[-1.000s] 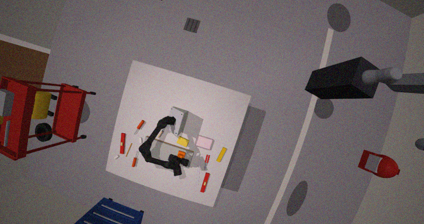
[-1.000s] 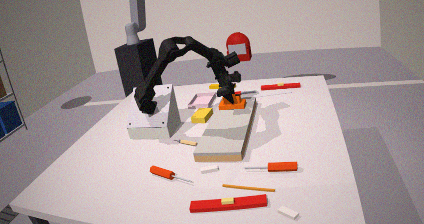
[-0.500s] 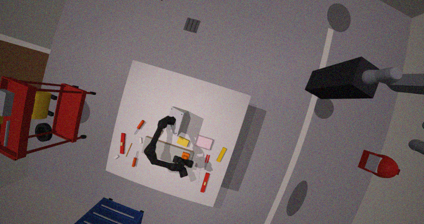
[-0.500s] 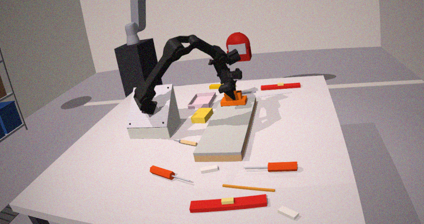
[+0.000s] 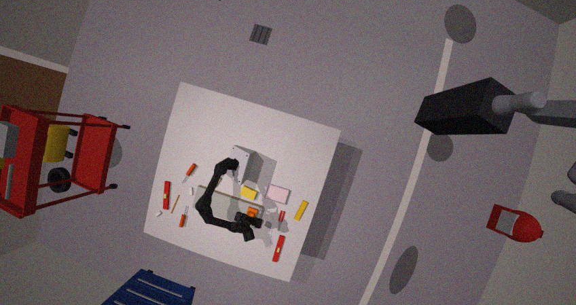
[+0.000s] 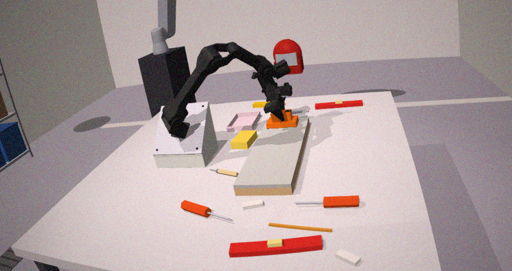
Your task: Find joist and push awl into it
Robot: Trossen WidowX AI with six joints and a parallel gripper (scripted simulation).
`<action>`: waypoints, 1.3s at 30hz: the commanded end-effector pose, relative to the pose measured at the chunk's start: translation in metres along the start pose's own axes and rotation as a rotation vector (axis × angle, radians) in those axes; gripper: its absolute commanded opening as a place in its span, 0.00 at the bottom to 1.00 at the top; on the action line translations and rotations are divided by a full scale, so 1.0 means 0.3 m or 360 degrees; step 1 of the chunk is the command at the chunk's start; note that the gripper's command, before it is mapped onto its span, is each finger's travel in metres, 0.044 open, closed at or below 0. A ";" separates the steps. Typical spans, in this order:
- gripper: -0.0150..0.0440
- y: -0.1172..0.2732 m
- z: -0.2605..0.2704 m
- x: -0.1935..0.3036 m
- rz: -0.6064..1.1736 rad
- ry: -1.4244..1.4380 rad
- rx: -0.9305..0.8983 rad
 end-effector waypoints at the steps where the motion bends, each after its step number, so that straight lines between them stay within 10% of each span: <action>1: 0.25 -0.003 -0.050 -0.012 0.0005 0.0001 0.0011; 39: 0.25 -0.005 -0.473 -0.096 0.0005 0.0008 0.0025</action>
Point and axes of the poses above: the point midway between the two fingers, 35 mm back from their tips, its own y axis back along the fingers, its own z axis across the jaws, x = y × z, the point moved 9 cm from there along y, back along the fingers, and after that the axes turned 11 degrees about -y, right-handed, at the moved point
